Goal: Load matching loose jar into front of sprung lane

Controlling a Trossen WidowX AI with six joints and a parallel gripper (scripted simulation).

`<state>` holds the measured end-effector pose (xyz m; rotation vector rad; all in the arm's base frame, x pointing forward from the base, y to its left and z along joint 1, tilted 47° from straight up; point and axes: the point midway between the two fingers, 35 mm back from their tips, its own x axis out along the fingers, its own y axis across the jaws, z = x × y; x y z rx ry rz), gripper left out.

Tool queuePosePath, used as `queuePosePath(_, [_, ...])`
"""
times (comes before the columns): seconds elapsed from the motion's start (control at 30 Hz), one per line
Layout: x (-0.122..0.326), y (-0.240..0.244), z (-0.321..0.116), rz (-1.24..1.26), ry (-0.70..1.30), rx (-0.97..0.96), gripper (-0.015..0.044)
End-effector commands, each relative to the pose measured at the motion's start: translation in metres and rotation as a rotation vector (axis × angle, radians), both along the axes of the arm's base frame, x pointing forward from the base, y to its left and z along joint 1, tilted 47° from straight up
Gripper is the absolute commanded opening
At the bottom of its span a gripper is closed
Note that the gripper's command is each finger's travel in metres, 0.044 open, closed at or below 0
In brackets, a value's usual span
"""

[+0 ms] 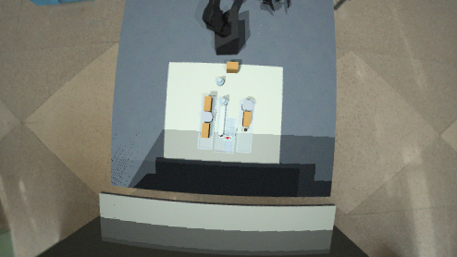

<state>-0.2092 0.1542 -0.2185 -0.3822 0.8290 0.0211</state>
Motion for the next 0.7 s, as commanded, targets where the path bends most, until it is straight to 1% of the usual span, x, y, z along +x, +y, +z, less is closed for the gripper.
queuePosePath(0.0, [0.001, 0.002, 0.001, -0.001, 0.002, -0.003, 0.0426])
queuePosePath(0.03, [0.004, 0.008, 0.004, -0.005, 0.007, -0.011, 0.0440])
queuePosePath(0.13, [0.027, 0.041, 0.020, -0.024, 0.038, -0.057, 0.0440])
queuePosePath(0.37, [0.104, 0.101, 0.060, -0.075, 0.109, -0.144, 0.0440])
queuePosePath(0.53, [0.169, 0.123, 0.088, -0.120, 0.151, -0.187, 0.0440])
queuePosePath(0.63, [0.210, 0.127, 0.104, -0.147, 0.174, -0.211, 0.0440])
queuePosePath(0.67, [0.216, 0.122, 0.106, -0.145, 0.207, -0.248, 0.0440])
